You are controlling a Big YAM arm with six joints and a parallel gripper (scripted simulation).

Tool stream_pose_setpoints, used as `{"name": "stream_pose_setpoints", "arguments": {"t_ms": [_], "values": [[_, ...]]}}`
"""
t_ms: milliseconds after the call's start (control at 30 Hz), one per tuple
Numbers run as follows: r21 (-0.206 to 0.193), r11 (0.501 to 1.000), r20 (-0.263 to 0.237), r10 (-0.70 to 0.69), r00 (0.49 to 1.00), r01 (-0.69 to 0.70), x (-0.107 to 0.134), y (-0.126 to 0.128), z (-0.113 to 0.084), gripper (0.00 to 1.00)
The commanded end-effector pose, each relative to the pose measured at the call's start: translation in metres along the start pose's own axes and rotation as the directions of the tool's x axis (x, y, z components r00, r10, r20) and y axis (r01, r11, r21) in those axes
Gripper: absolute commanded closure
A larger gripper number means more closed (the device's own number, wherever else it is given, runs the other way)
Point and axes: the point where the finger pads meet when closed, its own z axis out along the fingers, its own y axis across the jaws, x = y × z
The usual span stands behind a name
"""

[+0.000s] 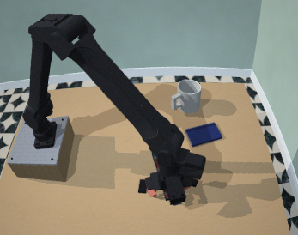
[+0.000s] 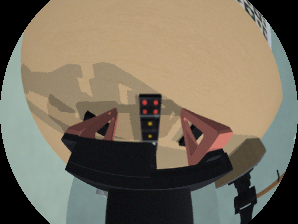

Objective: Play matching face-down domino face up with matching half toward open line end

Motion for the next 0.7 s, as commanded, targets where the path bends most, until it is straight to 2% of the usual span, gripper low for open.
{"name": "stream_pose_setpoints", "arguments": {"t_ms": [0,200,233,667], "values": [[-0.003,1.000,-0.003,0.000,1.000,0.000,0.0054,0.0037,0.0070,0.06],[-0.003,1.000,-0.003,0.000,1.000,0.000,0.0054,0.0037,0.0070,0.06],[-0.007,1.000,0.004,0.000,1.000,0.000,-0.0009,0.0027,-0.0023,0.06],[-0.003,1.000,-0.008,0.001,1.000,-0.001,0.0053,0.0028,0.0070,0.06]]}}
